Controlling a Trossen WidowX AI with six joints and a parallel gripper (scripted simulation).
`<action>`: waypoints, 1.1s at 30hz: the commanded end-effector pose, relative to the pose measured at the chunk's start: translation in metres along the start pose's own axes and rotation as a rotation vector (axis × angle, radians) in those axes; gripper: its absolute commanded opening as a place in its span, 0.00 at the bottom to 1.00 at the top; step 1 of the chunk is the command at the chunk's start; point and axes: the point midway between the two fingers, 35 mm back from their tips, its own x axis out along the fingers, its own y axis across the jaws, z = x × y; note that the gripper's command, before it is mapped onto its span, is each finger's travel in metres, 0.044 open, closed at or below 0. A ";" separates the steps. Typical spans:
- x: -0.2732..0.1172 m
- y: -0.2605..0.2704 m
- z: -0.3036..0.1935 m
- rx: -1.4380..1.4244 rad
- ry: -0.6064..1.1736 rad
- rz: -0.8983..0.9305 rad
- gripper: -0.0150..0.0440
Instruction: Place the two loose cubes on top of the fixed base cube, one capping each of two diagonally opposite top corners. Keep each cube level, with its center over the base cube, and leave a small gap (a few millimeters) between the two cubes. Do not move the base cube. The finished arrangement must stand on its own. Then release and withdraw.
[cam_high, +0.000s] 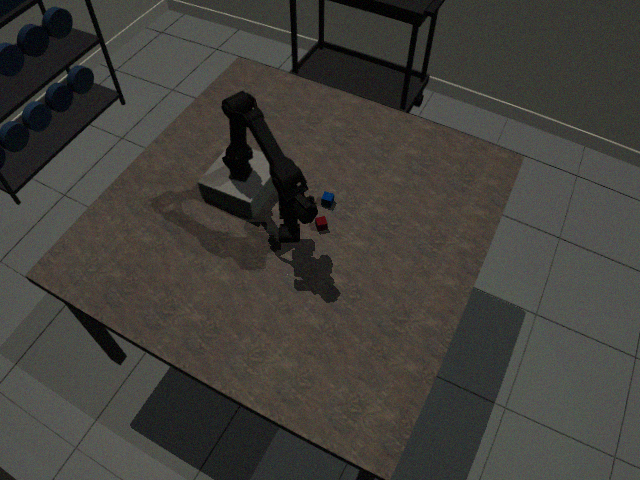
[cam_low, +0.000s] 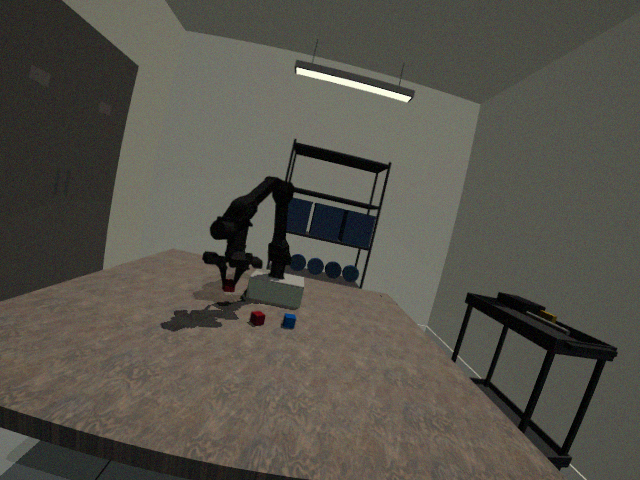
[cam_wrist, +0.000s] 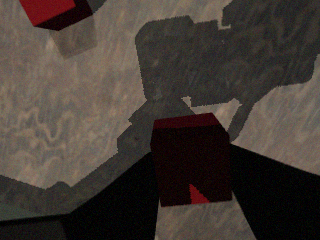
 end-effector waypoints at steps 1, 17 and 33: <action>-0.013 -0.001 0.001 0.004 -0.010 -0.008 0.43; -0.035 0.011 0.014 0.097 -0.012 -0.007 0.43; -0.025 0.043 0.054 0.367 -0.017 -0.002 0.43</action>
